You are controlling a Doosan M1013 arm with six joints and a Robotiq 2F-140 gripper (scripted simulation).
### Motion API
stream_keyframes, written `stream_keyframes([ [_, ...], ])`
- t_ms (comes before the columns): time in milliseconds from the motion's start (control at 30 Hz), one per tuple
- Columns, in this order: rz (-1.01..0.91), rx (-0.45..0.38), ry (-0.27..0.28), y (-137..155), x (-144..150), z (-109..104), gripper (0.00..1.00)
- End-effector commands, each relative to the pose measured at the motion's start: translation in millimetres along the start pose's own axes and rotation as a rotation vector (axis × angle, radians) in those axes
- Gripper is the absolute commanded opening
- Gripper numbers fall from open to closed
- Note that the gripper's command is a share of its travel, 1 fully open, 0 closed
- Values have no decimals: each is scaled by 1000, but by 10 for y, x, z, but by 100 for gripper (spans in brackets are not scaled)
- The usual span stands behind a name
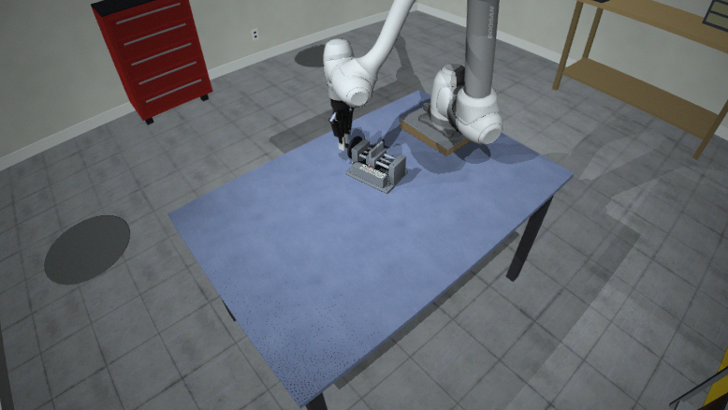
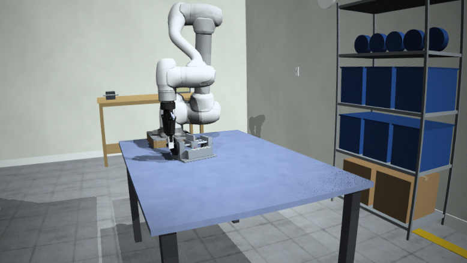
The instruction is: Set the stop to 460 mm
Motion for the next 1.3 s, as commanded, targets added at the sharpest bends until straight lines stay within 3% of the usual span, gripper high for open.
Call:
stream_keyframes([
  [0, 0, 0, 0, 0, 7, -10, 4],
  [1267, 0, 0, 0, -2, 37, -50, 4],
])
Point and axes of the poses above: the point where the finger pads meet when closed, its own z axis out along the fingers, its own x axis across the jaws, y = z × x, the point moved 7 cm from there along -z, back along the fingers, and after that the axes turned 3 degrees about z, right-handed, at the moved point
